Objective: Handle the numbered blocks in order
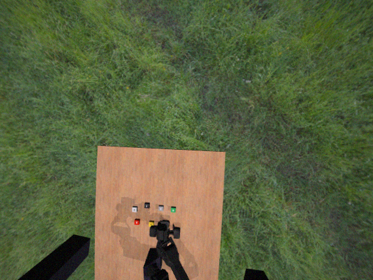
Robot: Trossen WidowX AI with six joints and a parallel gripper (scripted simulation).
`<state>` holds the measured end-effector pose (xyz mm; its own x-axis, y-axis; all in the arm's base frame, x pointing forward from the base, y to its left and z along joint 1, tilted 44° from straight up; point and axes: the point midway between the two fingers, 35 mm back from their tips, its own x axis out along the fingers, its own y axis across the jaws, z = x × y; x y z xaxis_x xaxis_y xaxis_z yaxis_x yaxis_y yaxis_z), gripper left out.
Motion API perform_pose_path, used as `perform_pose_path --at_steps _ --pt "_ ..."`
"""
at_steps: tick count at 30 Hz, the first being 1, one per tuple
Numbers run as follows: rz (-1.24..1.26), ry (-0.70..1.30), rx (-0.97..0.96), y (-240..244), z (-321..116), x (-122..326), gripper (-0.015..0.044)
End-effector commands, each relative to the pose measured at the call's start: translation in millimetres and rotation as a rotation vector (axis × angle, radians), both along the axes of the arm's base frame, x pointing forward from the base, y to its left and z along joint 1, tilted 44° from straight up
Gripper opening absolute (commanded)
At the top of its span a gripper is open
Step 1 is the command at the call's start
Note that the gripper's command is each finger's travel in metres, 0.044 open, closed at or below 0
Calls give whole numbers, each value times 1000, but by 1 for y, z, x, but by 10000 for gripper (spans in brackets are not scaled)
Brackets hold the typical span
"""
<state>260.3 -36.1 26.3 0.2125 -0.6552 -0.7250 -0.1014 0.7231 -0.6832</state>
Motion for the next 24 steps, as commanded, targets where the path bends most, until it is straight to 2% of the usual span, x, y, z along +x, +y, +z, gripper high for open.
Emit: perform_pose_path --at_steps 1,8,19,24 --pt "1 13 -10 -7 -7 -2 400" --pt "1 13 -12 -13 -13 -1 400" --pt "1 13 -12 -13 -13 -1 120" --pt "1 13 -12 -13 -13 -1 120"
